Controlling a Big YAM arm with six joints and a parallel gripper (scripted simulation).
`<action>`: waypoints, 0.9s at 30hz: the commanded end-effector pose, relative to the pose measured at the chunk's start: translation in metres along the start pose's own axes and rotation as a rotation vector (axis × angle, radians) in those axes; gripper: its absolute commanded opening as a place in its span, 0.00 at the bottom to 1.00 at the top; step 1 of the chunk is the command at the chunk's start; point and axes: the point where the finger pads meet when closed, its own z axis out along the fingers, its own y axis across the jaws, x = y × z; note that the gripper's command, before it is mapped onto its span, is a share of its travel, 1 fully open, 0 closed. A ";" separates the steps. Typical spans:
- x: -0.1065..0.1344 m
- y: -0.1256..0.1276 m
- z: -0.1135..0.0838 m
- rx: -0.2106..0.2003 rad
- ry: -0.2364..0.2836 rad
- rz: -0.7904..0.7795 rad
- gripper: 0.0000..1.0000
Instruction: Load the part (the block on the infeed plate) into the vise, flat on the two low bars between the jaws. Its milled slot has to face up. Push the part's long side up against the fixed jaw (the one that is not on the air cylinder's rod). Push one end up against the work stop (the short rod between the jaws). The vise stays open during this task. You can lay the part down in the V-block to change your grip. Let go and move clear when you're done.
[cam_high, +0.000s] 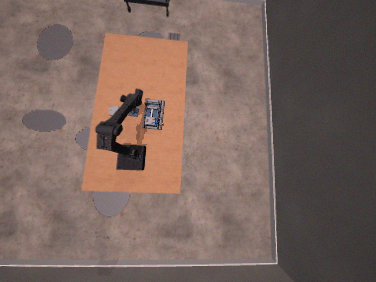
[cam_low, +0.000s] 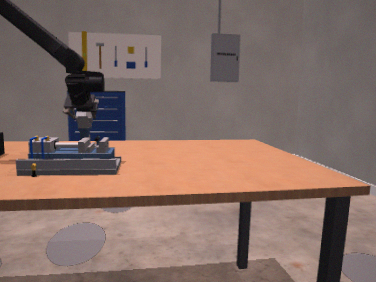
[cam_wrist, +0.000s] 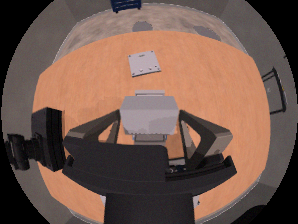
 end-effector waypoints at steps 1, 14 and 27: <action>-0.019 -0.013 -0.010 0.029 0.008 -0.036 0.81; -0.014 -0.011 -0.005 0.014 0.051 -0.020 0.81; -0.024 -0.019 -0.014 0.041 0.120 -0.041 0.81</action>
